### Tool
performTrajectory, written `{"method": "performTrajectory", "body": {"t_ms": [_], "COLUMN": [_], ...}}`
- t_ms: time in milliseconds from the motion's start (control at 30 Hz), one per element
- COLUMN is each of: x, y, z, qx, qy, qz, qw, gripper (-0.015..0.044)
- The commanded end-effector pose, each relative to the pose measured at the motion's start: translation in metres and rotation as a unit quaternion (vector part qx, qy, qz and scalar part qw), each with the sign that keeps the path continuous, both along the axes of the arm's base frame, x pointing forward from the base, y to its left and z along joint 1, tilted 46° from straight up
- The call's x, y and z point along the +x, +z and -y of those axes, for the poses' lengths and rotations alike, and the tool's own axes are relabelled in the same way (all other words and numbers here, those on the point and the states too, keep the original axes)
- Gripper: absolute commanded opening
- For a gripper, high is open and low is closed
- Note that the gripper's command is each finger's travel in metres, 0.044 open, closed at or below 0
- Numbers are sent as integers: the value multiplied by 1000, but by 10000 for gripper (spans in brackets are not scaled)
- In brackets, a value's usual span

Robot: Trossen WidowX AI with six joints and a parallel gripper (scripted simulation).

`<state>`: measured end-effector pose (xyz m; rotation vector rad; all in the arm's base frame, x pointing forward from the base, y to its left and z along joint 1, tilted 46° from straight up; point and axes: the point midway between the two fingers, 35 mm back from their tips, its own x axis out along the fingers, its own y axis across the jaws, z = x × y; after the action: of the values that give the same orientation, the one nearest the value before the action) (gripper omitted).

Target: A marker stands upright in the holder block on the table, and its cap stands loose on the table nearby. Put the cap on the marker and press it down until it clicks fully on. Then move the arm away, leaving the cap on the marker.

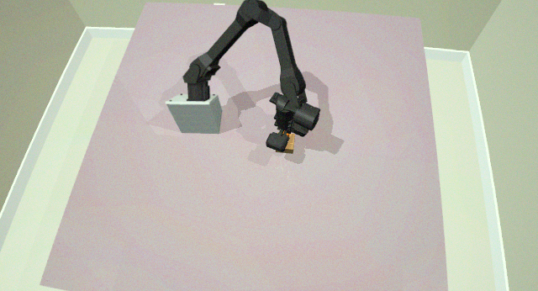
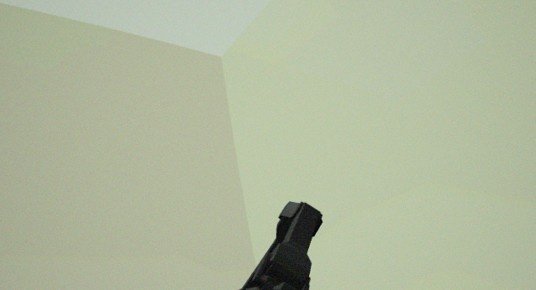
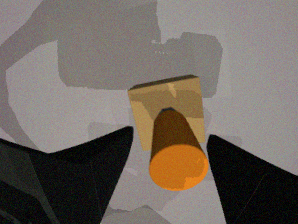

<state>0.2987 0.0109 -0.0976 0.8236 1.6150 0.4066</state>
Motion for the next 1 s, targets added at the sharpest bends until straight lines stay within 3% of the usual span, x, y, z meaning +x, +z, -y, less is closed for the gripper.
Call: {"method": "performTrajectory", "body": {"t_ms": [0, 100, 200, 333, 500, 667, 967], "x": [0, 0, 2, 3, 2, 4, 4], "y": [0, 0, 8, 50, 53, 45, 44], "z": [0, 0, 10, 52, 54, 50, 49], "qx": [0, 0, -3, -3, -2, 4, 4], "qy": [0, 0, 0, 0, 0, 92, 97], "qz": [0, 0, 2, 0, 0, 94, 99], "qw": [1000, 1000, 1000, 1000, 1000, 991, 990], "gripper": [368, 440, 440, 440, 440, 309, 73]}}
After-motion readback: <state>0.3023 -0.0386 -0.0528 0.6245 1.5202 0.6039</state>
